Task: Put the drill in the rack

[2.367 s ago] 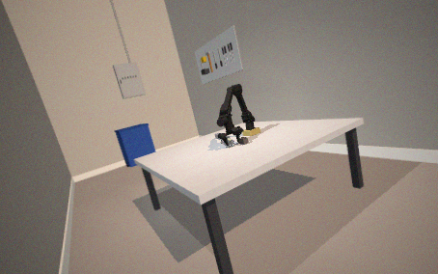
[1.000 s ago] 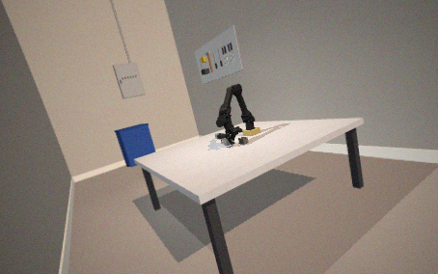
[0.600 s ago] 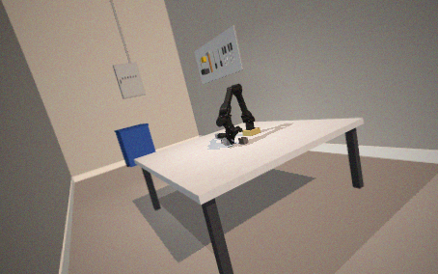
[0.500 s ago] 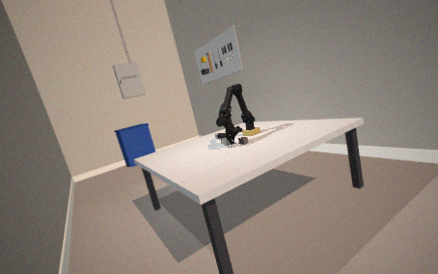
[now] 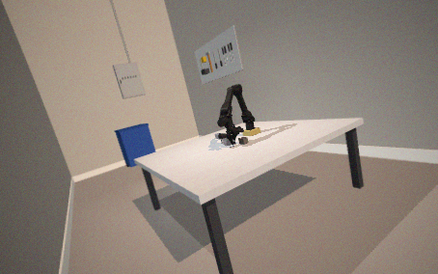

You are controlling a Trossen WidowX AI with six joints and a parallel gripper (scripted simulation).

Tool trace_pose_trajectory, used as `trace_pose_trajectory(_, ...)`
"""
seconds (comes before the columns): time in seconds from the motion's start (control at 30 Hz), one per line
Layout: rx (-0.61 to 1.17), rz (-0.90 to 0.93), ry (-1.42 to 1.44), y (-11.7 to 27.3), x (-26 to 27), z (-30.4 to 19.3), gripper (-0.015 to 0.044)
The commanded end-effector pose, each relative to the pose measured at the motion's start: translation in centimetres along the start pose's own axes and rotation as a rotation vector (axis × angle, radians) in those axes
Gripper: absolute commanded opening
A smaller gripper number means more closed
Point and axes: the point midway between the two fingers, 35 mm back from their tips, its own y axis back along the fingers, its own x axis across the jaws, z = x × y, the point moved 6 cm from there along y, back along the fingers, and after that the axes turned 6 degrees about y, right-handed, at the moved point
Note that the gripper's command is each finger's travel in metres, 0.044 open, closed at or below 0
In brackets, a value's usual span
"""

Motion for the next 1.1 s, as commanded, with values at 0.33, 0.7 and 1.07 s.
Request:
trace_pose_trajectory(0.33,-0.005,0.002,-0.004,-0.1,-0.2,2.1,0.0000)
trace_pose_trajectory(0.7,-0.007,0.001,-0.004,-0.2,-0.3,3.7,0.0000)
trace_pose_trajectory(1.07,-0.008,0.001,-0.004,-0.3,-0.5,5.3,0.0000)
